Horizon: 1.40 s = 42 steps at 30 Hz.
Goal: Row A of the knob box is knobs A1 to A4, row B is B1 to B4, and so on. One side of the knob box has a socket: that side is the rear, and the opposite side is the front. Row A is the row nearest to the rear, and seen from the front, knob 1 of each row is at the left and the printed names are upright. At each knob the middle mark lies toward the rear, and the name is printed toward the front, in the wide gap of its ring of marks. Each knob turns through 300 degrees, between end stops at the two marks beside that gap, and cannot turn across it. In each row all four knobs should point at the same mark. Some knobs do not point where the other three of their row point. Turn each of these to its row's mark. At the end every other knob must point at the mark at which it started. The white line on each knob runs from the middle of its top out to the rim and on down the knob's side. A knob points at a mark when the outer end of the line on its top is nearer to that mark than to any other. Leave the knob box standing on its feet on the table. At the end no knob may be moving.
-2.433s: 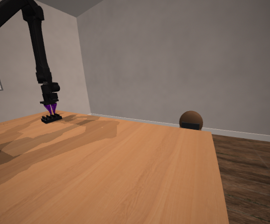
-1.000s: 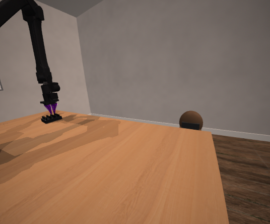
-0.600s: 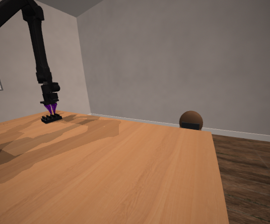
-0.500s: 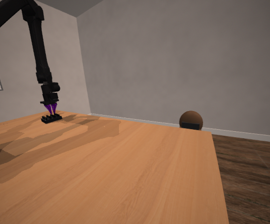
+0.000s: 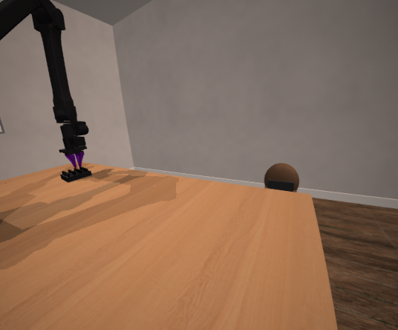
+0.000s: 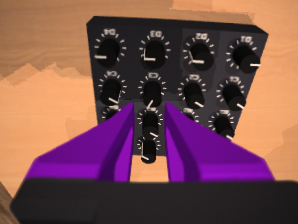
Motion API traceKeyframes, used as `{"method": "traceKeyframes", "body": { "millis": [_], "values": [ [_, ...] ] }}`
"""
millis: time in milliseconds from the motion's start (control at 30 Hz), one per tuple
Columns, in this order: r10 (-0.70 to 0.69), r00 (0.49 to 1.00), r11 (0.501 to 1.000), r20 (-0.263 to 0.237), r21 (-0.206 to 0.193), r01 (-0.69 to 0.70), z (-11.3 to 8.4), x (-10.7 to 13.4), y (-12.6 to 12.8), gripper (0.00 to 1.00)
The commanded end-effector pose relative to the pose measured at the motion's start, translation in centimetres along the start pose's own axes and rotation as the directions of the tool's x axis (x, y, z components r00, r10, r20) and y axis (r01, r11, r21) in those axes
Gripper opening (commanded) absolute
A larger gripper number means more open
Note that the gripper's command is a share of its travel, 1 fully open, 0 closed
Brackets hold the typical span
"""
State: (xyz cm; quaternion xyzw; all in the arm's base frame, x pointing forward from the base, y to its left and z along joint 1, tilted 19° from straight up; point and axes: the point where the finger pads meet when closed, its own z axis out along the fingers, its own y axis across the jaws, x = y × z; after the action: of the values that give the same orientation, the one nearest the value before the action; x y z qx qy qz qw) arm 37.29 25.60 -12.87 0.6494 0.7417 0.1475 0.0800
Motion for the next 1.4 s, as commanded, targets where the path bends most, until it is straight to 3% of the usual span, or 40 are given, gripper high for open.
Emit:
{"method": "traceKeyframes", "body": {
  "millis": [0,1367],
  "values": [
    [-0.001,1.0,1.0,0.007,0.01,0.001,0.45,0.44,-0.39,0.19],
    [0.0,1.0,1.0,0.006,0.008,0.0,0.47,0.43,-0.8,0.19]
  ]
}}
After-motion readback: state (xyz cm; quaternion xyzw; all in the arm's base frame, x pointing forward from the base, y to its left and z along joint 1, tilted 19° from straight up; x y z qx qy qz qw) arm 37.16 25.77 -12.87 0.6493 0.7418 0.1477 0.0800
